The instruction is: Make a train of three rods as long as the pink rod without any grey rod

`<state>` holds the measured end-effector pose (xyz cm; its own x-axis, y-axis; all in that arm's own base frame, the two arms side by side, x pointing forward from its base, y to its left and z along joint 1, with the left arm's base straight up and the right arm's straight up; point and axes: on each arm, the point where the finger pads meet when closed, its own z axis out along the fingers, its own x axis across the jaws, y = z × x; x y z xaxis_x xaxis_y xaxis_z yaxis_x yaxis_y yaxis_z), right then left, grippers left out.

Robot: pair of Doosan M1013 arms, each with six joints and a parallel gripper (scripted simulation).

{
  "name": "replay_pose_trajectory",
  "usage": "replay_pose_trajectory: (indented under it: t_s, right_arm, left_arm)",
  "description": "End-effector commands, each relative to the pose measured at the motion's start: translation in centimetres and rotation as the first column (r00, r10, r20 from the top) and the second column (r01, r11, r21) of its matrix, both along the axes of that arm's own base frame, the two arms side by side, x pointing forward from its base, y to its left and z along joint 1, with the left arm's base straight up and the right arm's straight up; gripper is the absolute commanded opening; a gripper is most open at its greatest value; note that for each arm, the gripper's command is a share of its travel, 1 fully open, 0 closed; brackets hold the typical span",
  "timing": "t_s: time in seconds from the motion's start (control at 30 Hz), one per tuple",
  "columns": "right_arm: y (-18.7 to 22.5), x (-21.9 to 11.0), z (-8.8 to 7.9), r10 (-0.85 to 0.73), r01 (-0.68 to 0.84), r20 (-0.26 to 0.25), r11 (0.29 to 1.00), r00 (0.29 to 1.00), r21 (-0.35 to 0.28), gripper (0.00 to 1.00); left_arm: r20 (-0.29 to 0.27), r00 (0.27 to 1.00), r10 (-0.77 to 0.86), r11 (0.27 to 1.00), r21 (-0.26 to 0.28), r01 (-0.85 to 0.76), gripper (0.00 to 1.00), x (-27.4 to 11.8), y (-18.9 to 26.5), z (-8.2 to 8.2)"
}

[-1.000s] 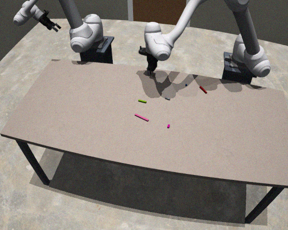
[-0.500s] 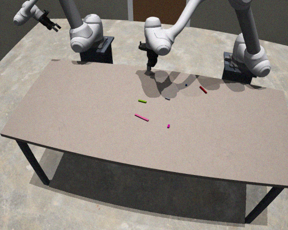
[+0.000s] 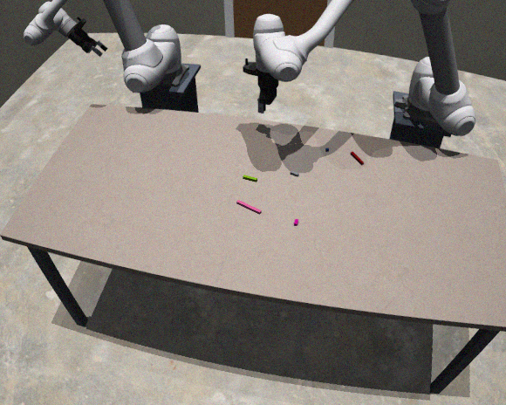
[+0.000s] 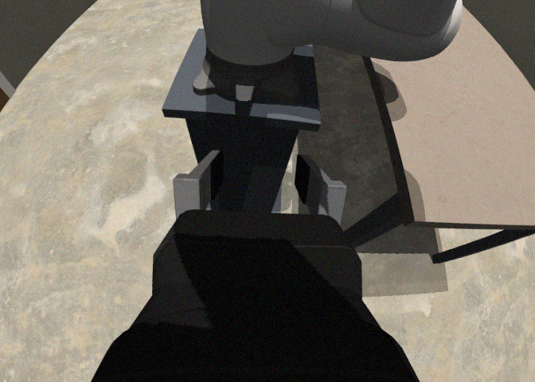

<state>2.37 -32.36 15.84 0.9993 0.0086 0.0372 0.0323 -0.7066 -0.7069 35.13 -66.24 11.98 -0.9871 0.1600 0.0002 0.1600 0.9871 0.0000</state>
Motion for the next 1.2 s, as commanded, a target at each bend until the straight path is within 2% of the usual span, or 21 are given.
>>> replay_pose_trajectory:
  t_s: [0.0, 0.23, 0.43, 0.53, 0.6, 1.03, 1.1, 1.13, 1.17]
  right_arm:
    - [0.0, 0.0, 0.0, 0.000, 0.000, 0.000, 1.000, 1.000, -0.001, 1.00]
    - [0.0, 0.0, 0.0, 0.000, 0.000, 0.000, 1.000, 1.000, -0.001, 1.00]
    - [0.0, 0.0, 0.0, 0.000, 0.000, 0.000, 1.000, 1.000, -0.001, 1.00]
    - [0.0, 0.0, 0.0, 0.000, 0.000, 0.000, 1.000, 1.000, -0.001, 1.00]
    - [0.0, 0.0, 0.0, 0.000, 0.000, 0.000, 1.000, 1.000, -0.001, 1.00]
    - [0.0, 0.0, 0.0, 0.000, 0.000, 0.000, 1.000, 1.000, -0.001, 1.00]
    - [0.0, 0.0, 0.0, 0.000, 0.000, 0.000, 1.000, 1.000, -0.001, 1.00]
    - [0.0, 0.0, 0.0, 0.000, 0.000, 0.000, 1.000, 1.000, -0.001, 1.00]
    - [0.0, 0.0, 0.0, 0.000, 0.000, 0.000, 1.000, 1.000, -0.001, 1.00]
  left_arm:
    - [0.001, 1.000, 0.000, 1.000, -0.001, 0.000, 0.24, 0.0, 0.0, 0.2]
    - [0.001, 1.000, -0.017, 1.000, -0.001, 0.017, 0.24, 0.5, 0.0, 0.2]
    - [0.001, 0.983, -0.184, 0.983, -0.001, 0.184, 0.24, 5.7, 0.3, 0.4]
    - [0.002, 0.979, -0.203, 0.979, -0.001, 0.203, 0.24, 6.3, 0.3, 0.4]
    - [0.002, 0.956, -0.294, 0.956, -0.001, 0.294, 0.24, 9.3, 0.8, 0.5]
    - [0.002, 0.824, -0.566, 0.824, 0.000, 0.566, 0.24, 19.0, 3.6, 0.7]
    - [0.002, 0.824, -0.566, 0.824, 0.000, 0.566, 0.24, 19.0, 3.6, 0.7]
    - [0.002, 0.783, -0.622, 0.783, 0.000, 0.622, 0.24, 21.2, 4.4, 0.7]
    - [0.002, 0.771, -0.636, 0.771, 0.000, 0.636, 0.24, 21.8, 4.7, 0.7]
